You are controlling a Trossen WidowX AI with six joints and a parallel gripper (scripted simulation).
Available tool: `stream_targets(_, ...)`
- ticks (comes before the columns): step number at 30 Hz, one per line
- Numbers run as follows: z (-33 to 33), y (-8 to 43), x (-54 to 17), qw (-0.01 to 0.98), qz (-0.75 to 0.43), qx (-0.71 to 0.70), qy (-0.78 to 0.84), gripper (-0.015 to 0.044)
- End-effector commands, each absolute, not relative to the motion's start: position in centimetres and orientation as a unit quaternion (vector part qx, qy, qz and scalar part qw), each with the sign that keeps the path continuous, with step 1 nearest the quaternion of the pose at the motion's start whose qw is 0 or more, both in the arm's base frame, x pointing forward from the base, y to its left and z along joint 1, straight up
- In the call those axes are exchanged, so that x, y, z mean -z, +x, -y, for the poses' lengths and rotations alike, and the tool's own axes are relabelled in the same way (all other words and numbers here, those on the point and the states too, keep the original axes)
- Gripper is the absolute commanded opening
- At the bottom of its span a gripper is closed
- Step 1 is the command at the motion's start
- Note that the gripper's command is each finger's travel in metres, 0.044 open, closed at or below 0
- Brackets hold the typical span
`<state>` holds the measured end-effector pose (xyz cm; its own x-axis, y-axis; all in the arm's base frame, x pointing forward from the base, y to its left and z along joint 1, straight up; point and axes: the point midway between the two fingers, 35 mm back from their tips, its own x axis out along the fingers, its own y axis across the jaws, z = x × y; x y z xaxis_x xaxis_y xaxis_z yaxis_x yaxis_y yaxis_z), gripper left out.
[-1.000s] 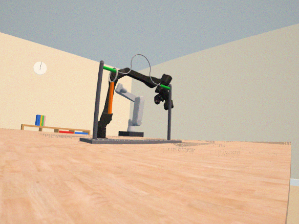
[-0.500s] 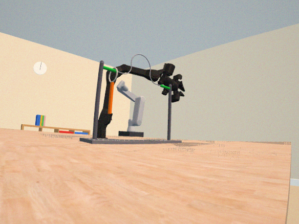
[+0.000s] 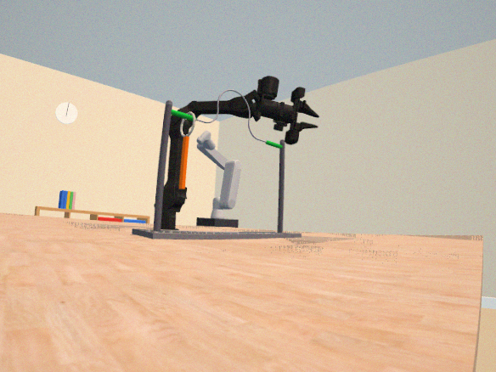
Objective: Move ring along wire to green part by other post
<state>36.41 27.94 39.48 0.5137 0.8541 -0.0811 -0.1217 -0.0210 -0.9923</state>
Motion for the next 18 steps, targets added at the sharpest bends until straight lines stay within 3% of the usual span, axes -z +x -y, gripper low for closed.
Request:
stream_targets(1,-22.9,38.7,-41.6,0.679,0.27,-0.333,-0.596,0.016)
stream_targets(18,-1.5,41.3,-44.7,0.806,0.122,-0.112,-0.569,0.016)
